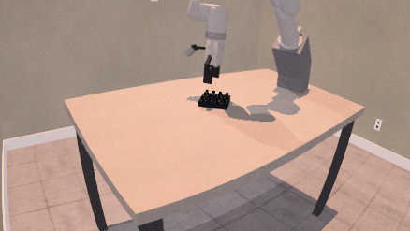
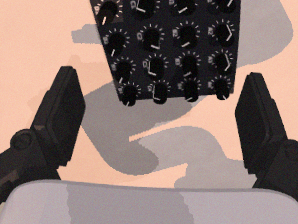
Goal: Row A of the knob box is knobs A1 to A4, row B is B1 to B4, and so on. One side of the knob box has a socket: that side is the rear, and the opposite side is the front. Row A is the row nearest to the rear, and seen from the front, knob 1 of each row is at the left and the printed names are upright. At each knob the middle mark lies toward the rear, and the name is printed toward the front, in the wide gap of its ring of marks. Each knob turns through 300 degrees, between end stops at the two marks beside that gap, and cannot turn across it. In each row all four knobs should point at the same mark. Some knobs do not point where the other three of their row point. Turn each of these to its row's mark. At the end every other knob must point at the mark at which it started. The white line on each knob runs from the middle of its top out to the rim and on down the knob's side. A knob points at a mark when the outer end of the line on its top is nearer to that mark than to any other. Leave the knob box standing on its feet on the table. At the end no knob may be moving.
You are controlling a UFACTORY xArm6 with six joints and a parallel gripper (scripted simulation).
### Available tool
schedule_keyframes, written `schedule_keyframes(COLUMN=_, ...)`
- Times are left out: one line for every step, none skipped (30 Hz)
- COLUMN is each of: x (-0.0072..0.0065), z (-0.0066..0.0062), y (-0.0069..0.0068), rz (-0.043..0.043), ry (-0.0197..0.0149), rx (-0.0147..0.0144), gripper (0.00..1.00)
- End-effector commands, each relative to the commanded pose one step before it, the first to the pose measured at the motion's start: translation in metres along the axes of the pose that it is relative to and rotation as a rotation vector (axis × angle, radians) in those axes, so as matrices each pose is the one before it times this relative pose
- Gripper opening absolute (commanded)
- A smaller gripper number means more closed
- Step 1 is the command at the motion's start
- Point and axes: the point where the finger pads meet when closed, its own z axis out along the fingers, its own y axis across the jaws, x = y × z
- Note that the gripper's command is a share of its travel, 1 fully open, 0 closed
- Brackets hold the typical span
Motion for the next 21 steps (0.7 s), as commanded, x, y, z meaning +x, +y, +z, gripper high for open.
schedule_keyframes(x=0.00237, z=-0.00189, y=0.00839, rz=-0.04360, ry=-0.00677, rx=0.01291, gripper=1.00)
schedule_keyframes(x=0.00000, z=0.00000, y=0.00000, rz=0.00000, ry=0.00000, rx=0.00000, gripper=1.00)
schedule_keyframes(x=0.00019, z=-0.00038, y=0.00189, rz=-0.00893, ry=-0.00303, rx=0.00032, gripper=1.00)
schedule_keyframes(x=0.00019, z=-0.00048, y=0.00232, rz=-0.01093, ry=-0.00375, rx=0.00047, gripper=1.00)
schedule_keyframes(x=0.00010, z=-0.00033, y=0.00154, rz=-0.00725, ry=-0.00251, rx=0.00035, gripper=1.00)
schedule_keyframes(x=0.00004, z=-0.00020, y=0.00090, rz=-0.00422, ry=-0.00146, rx=0.00022, gripper=1.00)
schedule_keyframes(x=0.00002, z=-0.00009, y=0.00041, rz=-0.00194, ry=-0.00068, rx=0.00011, gripper=1.00)
schedule_keyframes(x=0.00000, z=-0.00003, y=0.00012, rz=-0.00055, ry=-0.00019, rx=0.00003, gripper=1.00)
schedule_keyframes(x=0.00000, z=0.00000, y=0.00001, rz=-0.00006, ry=-0.00002, rx=0.00000, gripper=1.00)
schedule_keyframes(x=0.00000, z=0.00000, y=0.00000, rz=0.00000, ry=0.00000, rx=0.00000, gripper=1.00)
schedule_keyframes(x=0.00000, z=0.00000, y=0.00000, rz=0.00000, ry=0.00000, rx=0.00000, gripper=1.00)
schedule_keyframes(x=0.00000, z=0.00000, y=0.00000, rz=0.00000, ry=0.00000, rx=0.00000, gripper=1.00)
schedule_keyframes(x=0.00000, z=0.00000, y=0.00000, rz=0.00000, ry=0.00000, rx=0.00000, gripper=1.00)
schedule_keyframes(x=0.00000, z=0.00000, y=0.00000, rz=0.00000, ry=0.00000, rx=0.00000, gripper=1.00)
schedule_keyframes(x=0.00000, z=0.00000, y=0.00000, rz=0.00000, ry=0.00000, rx=0.00000, gripper=1.00)
schedule_keyframes(x=0.00000, z=0.00000, y=0.00000, rz=0.00000, ry=0.00000, rx=0.00000, gripper=1.00)
schedule_keyframes(x=0.00000, z=0.00000, y=0.00000, rz=0.00000, ry=0.00000, rx=0.00000, gripper=1.00)
schedule_keyframes(x=0.00000, z=0.00000, y=0.00000, rz=0.00000, ry=0.00000, rx=0.00000, gripper=1.00)
schedule_keyframes(x=0.00000, z=0.00000, y=0.00000, rz=0.00000, ry=0.00000, rx=0.00000, gripper=1.00)
schedule_keyframes(x=0.00000, z=0.00000, y=0.00000, rz=0.00000, ry=0.00000, rx=0.00000, gripper=1.00)
schedule_keyframes(x=0.00000, z=0.00000, y=0.00000, rz=0.00000, ry=0.00000, rx=0.00000, gripper=1.00)
